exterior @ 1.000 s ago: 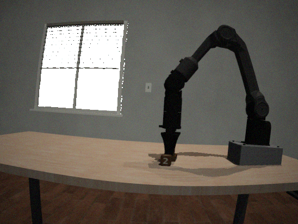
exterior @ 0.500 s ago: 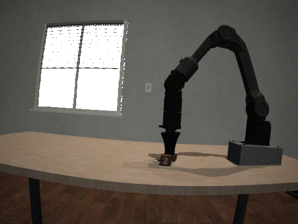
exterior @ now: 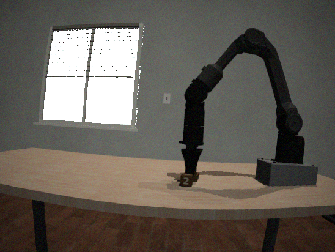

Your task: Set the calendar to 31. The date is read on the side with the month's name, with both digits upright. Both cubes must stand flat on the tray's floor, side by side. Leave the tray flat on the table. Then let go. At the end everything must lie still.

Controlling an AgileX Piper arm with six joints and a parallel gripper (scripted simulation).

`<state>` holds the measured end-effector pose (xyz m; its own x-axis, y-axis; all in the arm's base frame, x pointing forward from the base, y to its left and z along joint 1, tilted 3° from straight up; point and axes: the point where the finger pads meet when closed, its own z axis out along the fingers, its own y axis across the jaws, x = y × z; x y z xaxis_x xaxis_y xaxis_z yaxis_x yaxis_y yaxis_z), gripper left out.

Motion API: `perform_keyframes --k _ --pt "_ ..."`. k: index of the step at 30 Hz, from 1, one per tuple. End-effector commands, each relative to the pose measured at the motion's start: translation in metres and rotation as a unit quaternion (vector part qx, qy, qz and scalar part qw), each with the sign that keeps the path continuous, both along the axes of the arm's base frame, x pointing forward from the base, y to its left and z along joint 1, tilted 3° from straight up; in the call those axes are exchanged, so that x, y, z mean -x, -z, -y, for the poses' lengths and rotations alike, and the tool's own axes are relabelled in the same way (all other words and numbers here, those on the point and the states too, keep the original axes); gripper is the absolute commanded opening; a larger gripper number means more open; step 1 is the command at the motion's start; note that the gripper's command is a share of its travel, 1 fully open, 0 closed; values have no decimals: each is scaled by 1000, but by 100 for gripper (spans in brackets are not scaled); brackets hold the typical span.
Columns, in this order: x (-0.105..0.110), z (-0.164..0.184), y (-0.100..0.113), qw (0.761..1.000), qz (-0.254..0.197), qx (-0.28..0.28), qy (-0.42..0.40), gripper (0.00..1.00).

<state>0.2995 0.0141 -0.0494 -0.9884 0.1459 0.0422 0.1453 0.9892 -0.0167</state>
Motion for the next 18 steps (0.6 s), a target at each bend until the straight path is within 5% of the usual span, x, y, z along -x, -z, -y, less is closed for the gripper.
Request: perform_keyframes --k 1,18 --pt "0 1 0 1000 0 0 1 34" --pt "-1 0 -5 1000 2 0 1 34"
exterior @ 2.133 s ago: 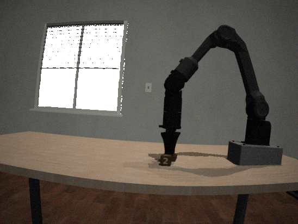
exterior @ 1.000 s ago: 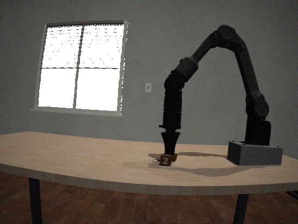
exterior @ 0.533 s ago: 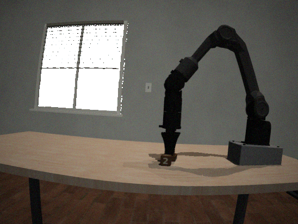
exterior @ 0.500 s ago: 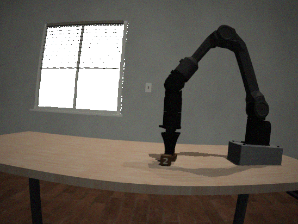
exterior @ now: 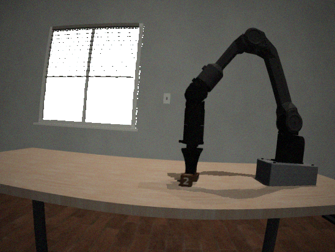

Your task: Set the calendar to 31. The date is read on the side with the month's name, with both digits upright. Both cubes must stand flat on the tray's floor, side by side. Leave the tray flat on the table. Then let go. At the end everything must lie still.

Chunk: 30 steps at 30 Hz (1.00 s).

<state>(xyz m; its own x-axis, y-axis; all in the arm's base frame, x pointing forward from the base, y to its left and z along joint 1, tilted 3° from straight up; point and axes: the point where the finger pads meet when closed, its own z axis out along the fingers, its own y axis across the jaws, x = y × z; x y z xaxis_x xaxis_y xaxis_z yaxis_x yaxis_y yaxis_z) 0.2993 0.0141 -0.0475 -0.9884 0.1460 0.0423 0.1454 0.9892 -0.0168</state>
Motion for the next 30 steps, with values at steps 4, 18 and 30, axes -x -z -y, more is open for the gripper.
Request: perform_keyframes --k 4,18,30 --pt "-2 0 -21 1000 2 0 1 34" --pt "-5 -1 -96 1000 2 0 0 34" --pt "-5 -1 -98 1000 0 0 0 34"
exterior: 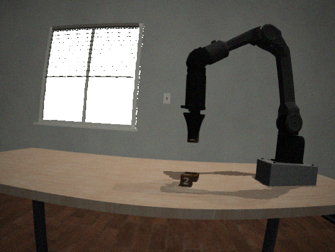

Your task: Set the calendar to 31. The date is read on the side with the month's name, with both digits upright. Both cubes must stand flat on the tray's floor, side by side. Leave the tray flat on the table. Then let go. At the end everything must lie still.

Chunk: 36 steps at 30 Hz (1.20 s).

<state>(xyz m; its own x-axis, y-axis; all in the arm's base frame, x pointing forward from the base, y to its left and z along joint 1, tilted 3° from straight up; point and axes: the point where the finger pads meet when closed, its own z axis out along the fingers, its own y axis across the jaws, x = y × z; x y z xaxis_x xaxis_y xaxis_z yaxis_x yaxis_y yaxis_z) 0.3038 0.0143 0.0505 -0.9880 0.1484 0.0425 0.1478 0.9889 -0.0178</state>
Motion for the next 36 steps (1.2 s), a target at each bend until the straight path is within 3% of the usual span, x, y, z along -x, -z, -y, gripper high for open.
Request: perform_keyframes --k 1,3,7,9,29,36 --pt "0 1 0 1000 0 0 -1 34" --pt "0 20 2 1000 -1 0 -1 34" --pt "12 103 7 1000 1 0 -1 34" --pt "18 121 8 1000 1 -1 0 34" --pt "20 121 12 1000 -1 -1 -1 34" --pt "21 122 33 1000 -2 -1 0 34"
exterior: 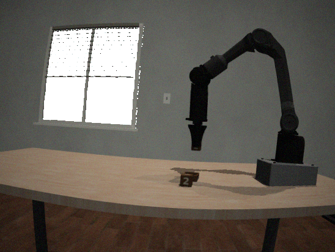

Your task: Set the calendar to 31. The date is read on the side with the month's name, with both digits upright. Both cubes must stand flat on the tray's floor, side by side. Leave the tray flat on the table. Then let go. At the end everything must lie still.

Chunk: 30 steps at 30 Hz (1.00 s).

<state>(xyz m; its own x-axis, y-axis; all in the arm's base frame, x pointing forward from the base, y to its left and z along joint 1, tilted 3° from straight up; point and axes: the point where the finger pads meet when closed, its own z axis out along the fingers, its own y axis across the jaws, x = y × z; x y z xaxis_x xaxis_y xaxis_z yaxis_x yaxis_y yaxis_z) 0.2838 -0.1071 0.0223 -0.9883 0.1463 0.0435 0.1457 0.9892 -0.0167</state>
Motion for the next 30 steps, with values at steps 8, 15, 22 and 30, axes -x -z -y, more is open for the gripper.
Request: perform_keyframes --k 8,15,22,30 --pt "2 1 42 1000 -1 0 1 34" --pt "3 1 63 1000 -1 0 1 34" --pt "3 1 75 1000 0 0 1 34" --pt "3 1 75 1000 1 1 1 34"
